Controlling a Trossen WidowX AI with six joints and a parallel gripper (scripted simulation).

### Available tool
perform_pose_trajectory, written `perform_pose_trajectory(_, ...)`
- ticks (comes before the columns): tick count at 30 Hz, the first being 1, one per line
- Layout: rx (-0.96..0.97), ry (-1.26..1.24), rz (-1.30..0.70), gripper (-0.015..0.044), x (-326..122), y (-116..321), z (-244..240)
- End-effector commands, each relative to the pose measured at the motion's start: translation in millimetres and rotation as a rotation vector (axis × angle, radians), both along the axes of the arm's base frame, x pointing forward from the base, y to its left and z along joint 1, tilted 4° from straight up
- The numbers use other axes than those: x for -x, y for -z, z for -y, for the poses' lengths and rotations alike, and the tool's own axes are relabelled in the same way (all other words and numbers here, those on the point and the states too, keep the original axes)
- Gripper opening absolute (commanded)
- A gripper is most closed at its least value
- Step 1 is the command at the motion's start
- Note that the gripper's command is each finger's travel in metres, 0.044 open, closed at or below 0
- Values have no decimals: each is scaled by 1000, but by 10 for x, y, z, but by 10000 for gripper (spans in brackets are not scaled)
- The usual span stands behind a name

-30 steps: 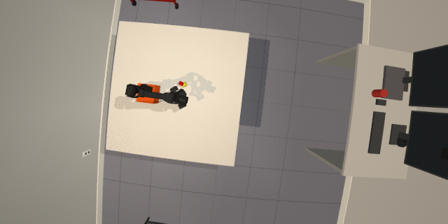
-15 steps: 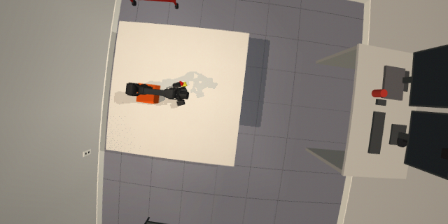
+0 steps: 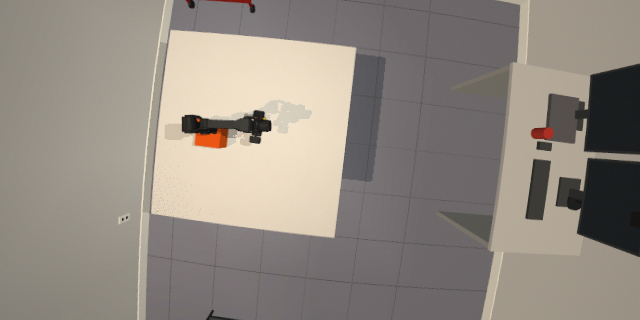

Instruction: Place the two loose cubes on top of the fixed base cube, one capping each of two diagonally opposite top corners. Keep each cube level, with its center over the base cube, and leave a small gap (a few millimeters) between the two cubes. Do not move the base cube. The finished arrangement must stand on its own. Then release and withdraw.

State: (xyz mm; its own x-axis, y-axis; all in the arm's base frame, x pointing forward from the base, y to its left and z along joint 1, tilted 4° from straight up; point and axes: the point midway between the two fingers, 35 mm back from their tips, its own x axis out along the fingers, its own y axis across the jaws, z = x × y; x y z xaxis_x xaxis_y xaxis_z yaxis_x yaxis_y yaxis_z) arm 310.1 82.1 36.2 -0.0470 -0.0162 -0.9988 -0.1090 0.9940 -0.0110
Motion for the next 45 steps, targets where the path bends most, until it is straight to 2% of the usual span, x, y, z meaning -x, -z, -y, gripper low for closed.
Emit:
perform_pose_trajectory(1, -4, 78, 7, 105, -3, -8, -110)
perform_pose_trajectory(12, 6, 343, 9, 105, 59, 10, -414)
perform_pose_trajectory(45, 10, 338, 13, 105, 88, 543, -413)
